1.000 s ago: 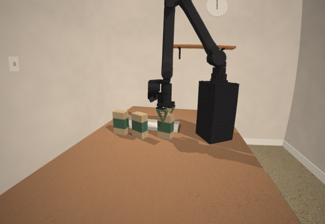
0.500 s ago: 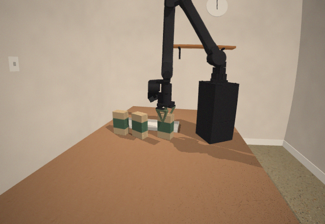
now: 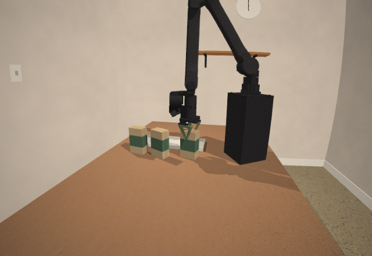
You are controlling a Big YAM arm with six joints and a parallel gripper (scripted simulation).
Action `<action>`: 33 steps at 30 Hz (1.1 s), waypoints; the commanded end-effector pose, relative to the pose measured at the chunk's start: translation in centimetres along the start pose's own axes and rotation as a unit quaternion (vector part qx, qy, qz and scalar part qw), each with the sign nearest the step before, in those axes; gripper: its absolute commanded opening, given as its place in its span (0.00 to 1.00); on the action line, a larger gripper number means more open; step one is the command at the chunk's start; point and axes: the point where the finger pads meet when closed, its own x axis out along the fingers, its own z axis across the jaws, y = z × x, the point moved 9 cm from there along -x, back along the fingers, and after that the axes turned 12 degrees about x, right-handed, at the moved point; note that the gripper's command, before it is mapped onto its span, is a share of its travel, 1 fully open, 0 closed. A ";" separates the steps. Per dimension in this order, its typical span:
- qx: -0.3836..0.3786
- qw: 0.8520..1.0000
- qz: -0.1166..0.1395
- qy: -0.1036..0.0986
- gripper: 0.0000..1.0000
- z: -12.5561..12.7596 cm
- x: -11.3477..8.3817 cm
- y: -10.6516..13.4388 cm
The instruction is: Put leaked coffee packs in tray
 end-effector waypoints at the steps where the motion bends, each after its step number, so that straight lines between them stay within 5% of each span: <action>1: 0.009 1.000 0.003 0.002 0.78 -0.1 0.5 0.0; 21: 0.009 1.000 0.006 0.005 0.78 -0.3 0.4 0.2; 33: 0.009 1.000 -0.004 -0.003 0.78 0.2 -6.9 -0.4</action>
